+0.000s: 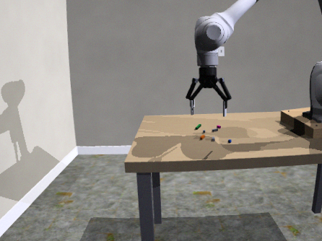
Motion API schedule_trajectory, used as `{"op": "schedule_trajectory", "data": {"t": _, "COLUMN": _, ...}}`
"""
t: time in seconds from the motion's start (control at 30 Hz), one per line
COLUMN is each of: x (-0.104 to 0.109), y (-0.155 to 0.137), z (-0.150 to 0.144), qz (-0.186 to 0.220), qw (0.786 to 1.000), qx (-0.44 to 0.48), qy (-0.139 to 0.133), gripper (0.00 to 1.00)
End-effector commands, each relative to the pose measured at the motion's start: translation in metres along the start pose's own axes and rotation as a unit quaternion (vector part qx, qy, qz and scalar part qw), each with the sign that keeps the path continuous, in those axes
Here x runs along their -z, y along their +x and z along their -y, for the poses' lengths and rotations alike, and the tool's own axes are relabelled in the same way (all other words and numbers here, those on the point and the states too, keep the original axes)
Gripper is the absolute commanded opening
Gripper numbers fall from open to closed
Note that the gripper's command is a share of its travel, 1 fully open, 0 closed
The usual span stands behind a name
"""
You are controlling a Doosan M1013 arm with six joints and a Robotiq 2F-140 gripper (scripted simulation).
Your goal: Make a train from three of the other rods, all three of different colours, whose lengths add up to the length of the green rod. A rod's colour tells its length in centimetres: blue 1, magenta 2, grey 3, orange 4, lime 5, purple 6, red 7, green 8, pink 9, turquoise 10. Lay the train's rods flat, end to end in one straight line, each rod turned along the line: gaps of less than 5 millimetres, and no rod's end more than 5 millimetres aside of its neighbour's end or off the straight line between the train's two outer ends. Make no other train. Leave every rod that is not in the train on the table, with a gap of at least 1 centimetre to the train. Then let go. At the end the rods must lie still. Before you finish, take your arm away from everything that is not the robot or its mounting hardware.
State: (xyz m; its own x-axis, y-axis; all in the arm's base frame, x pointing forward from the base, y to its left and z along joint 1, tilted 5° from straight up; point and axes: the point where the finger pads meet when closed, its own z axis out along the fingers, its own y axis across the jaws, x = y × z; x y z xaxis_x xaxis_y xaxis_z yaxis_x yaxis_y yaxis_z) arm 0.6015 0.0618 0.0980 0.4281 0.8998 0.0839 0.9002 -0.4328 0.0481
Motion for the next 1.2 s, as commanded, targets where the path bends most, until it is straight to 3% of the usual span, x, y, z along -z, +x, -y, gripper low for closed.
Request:
{"op": "schedule_trajectory", "data": {"t": 0.0, "x": -0.015, "y": 0.015, "z": 0.0, "qz": 0.008, "qw": 0.996, "qx": -0.083, "qy": -0.004, "gripper": 1.0}}
{"op": "schedule_trajectory", "data": {"t": 0.2, "x": -0.03, "y": 0.029, "z": 0.001, "qz": 0.007, "qw": 0.987, "qx": -0.16, "qy": -0.005, "gripper": 1.0}}
{"op": "schedule_trajectory", "data": {"t": 1.17, "x": -0.031, "y": 0.029, "z": 0.001, "qz": 0.007, "qw": 0.987, "qx": -0.162, "qy": -0.005, "gripper": 1.0}}
